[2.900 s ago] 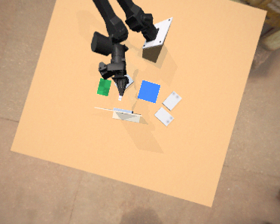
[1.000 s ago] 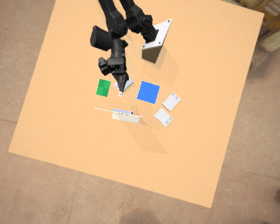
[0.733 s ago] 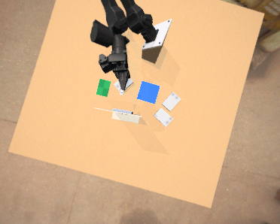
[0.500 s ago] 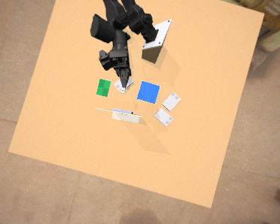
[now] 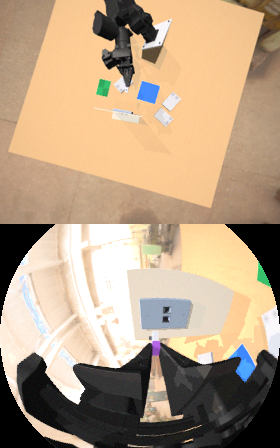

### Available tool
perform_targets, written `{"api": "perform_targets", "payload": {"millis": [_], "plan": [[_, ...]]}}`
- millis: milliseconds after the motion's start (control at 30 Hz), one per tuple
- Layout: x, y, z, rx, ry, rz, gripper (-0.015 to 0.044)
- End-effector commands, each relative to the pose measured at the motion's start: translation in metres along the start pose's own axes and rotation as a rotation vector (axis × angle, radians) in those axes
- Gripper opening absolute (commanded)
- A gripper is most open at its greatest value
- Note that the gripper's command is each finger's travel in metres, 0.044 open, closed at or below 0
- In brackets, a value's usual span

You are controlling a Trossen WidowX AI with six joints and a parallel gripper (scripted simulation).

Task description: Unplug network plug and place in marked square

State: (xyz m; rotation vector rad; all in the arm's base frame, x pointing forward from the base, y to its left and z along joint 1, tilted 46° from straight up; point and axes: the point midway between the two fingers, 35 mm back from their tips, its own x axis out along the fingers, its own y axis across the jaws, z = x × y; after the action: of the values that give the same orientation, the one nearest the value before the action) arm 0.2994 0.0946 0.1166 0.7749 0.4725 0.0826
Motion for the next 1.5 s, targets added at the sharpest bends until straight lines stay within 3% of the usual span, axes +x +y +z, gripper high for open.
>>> {"api": "perform_targets", "payload": {"millis": [0, 1467], "plan": [[0.006, -0.008, -0.005, 0.026, 0.007, -0.052, 0.0], [0.027, -0.123, -0.081, 0.127, -0.008, -0.632, 0.0]]}}
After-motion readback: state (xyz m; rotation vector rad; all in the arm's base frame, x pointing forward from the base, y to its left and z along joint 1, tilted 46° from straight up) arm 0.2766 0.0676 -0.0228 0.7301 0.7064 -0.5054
